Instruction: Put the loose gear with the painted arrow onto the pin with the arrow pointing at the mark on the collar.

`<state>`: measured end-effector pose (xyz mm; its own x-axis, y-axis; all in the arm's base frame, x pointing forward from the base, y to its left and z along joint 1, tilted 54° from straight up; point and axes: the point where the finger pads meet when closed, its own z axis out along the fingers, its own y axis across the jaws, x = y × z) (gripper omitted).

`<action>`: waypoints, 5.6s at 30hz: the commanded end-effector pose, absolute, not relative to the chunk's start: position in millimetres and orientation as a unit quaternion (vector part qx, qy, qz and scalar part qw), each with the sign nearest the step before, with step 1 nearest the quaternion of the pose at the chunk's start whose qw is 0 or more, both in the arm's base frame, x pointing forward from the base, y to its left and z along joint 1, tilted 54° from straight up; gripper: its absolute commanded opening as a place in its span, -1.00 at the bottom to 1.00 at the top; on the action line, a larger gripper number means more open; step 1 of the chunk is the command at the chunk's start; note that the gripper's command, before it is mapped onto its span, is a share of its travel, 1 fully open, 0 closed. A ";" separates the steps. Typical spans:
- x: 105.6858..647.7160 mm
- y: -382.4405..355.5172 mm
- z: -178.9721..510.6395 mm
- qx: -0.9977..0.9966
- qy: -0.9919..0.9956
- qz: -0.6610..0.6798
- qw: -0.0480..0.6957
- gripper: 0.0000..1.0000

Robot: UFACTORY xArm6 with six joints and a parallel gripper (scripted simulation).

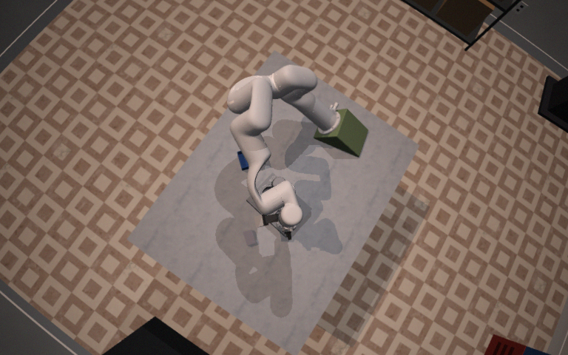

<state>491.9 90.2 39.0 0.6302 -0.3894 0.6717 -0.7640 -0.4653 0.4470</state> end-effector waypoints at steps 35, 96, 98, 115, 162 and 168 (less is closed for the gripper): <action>495.5 75.4 27.8 0.820 -0.352 0.248 0.377 0.86; 497.9 62.3 18.0 0.820 -0.352 0.248 0.377 -1.00; 497.9 62.3 18.0 0.820 -0.352 0.248 0.377 -1.00; 497.9 62.3 18.0 0.820 -0.352 0.248 0.377 -1.00; 492.6 91.8 40.0 0.820 -0.352 0.248 0.377 -1.00; 490.7 102.8 48.2 0.820 -0.352 0.248 0.377 -1.00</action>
<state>490.9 92.9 41.0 0.6308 -0.3893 0.6712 -0.7637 -0.4645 0.4483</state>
